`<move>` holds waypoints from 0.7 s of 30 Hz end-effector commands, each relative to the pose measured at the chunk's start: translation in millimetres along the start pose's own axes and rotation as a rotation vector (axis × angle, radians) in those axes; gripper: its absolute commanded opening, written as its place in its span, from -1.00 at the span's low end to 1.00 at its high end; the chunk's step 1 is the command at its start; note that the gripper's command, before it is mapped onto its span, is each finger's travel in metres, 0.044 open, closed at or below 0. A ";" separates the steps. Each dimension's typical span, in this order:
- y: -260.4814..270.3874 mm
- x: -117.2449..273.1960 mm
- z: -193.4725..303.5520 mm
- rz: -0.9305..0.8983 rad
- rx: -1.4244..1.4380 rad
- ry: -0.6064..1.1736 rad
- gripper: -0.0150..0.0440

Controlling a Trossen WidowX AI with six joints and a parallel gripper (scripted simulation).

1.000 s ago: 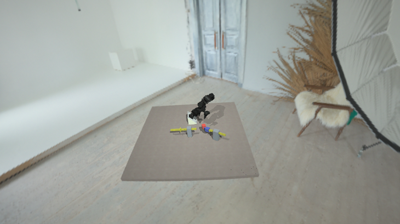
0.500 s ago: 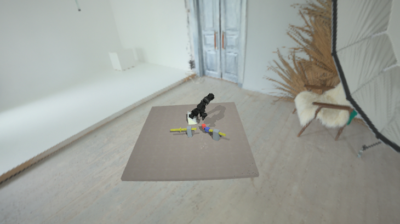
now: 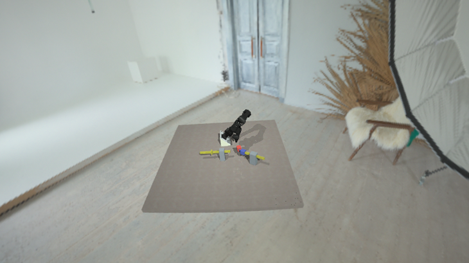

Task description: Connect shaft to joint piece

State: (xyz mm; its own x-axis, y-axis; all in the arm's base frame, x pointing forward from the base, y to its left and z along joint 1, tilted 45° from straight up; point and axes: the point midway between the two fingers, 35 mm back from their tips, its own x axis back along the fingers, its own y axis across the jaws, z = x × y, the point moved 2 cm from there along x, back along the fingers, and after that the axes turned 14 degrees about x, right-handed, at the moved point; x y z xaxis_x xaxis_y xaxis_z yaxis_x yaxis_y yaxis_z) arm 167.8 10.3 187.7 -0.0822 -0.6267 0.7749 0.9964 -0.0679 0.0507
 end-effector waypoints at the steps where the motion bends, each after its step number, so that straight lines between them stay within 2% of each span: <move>1: 1.2 -4.5 0.9 0.025 -0.144 0.000 1.00; 21: 2.8 -21.3 0.7 0.136 -0.749 -0.003 1.00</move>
State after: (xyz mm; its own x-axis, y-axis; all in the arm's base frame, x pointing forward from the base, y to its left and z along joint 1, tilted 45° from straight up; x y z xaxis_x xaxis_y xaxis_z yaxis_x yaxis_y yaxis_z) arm 172.0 21.7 175.0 0.0241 -0.6562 0.7542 0.7862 -0.4536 -0.4197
